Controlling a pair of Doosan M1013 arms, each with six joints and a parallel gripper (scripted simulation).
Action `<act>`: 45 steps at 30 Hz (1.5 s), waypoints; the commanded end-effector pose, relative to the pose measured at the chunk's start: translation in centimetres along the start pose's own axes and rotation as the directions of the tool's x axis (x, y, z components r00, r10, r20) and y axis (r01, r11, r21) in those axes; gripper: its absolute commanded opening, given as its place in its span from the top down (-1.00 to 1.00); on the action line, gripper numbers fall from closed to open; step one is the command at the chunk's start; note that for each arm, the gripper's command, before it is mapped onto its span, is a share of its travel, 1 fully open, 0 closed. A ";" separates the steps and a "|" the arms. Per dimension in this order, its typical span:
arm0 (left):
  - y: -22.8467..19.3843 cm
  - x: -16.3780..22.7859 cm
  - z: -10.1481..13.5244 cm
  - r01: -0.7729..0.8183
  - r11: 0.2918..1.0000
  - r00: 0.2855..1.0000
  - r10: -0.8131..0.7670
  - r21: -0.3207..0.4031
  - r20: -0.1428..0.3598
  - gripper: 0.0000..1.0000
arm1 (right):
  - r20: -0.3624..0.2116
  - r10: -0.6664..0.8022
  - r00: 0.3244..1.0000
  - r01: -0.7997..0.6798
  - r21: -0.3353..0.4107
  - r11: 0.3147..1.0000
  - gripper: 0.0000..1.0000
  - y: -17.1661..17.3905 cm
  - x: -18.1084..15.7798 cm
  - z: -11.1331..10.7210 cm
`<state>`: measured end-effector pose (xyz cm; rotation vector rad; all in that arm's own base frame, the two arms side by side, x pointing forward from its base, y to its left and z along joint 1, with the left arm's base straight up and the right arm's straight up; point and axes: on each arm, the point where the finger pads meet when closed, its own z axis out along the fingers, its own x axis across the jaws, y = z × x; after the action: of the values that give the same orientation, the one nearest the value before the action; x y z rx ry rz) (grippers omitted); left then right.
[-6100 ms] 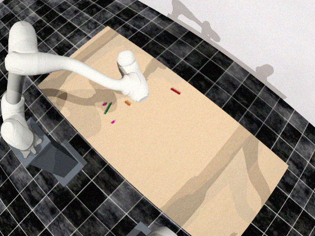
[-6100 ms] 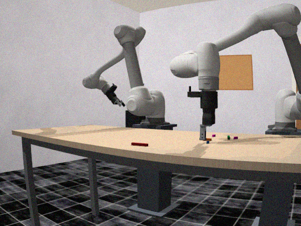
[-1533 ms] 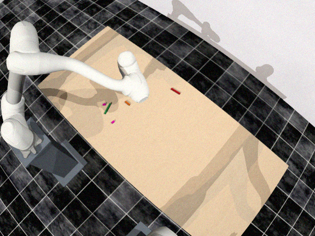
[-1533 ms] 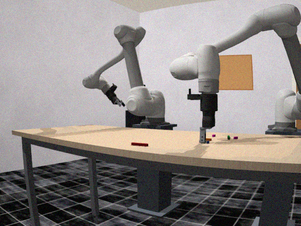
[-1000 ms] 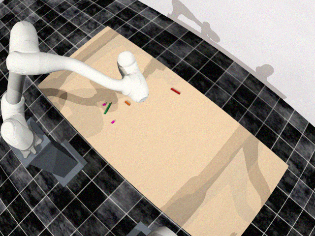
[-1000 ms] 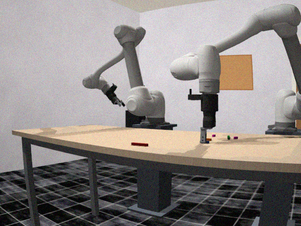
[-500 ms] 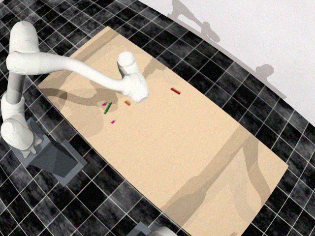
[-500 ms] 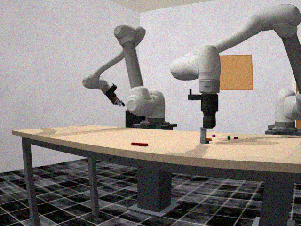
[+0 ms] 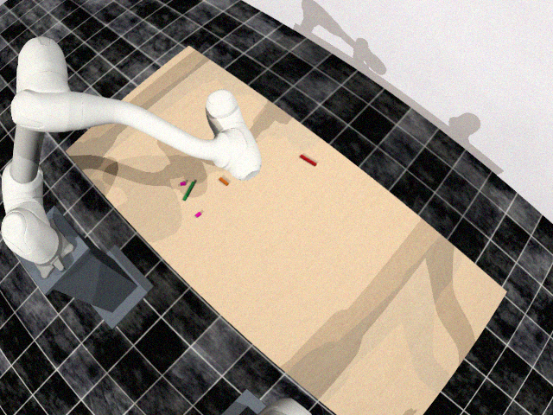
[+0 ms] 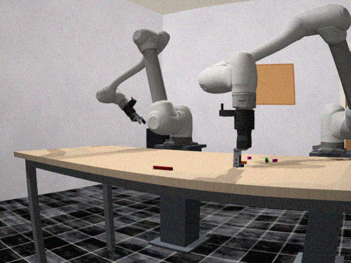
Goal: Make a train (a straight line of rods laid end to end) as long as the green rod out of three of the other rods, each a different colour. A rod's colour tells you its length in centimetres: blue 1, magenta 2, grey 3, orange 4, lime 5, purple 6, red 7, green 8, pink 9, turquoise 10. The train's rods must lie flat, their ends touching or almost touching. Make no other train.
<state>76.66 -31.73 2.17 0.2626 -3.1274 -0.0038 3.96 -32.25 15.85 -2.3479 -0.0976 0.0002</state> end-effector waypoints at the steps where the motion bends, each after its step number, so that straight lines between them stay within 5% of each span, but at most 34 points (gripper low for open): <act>1: 0.1 -0.2 -0.1 0.001 1.000 1.000 -0.001 0.006 0.006 0.04 | -0.011 -0.001 1.000 0.001 -0.007 1.000 -1.00 0.0 0.2 0.0; 2: 0.1 -0.2 -0.1 0.001 1.000 1.000 -0.001 0.006 0.006 -0.07 | -0.011 -0.001 1.000 0.001 -0.007 1.000 -1.00 0.0 0.2 0.0; 17: 0.1 -0.2 -0.7 0.001 1.000 1.000 -0.001 0.006 0.006 -0.07 | -0.011 -0.001 1.000 0.001 -0.007 1.000 -1.00 0.0 0.2 0.0; 32: 0.1 -0.3 -7.5 0.001 1.000 1.000 -0.001 0.006 0.005 -0.07 | -0.011 -0.001 1.000 0.001 -0.007 1.000 -1.00 0.0 0.2 0.0; 44: 0.1 -0.2 -9.5 0.001 1.000 1.000 -0.001 0.005 0.004 -0.07 | -0.011 -0.001 1.000 0.001 -0.007 1.000 -1.00 0.0 0.2 0.0; 45: 0.2 -0.2 -9.3 0.001 1.000 1.000 -0.001 0.004 0.002 -1.00 | -0.011 -0.001 1.000 0.001 -0.007 1.000 -1.00 0.0 0.2 0.0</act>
<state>76.92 -31.84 11.12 0.2636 -3.1373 0.0046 3.96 -32.25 15.85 -2.3479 -0.0976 0.0002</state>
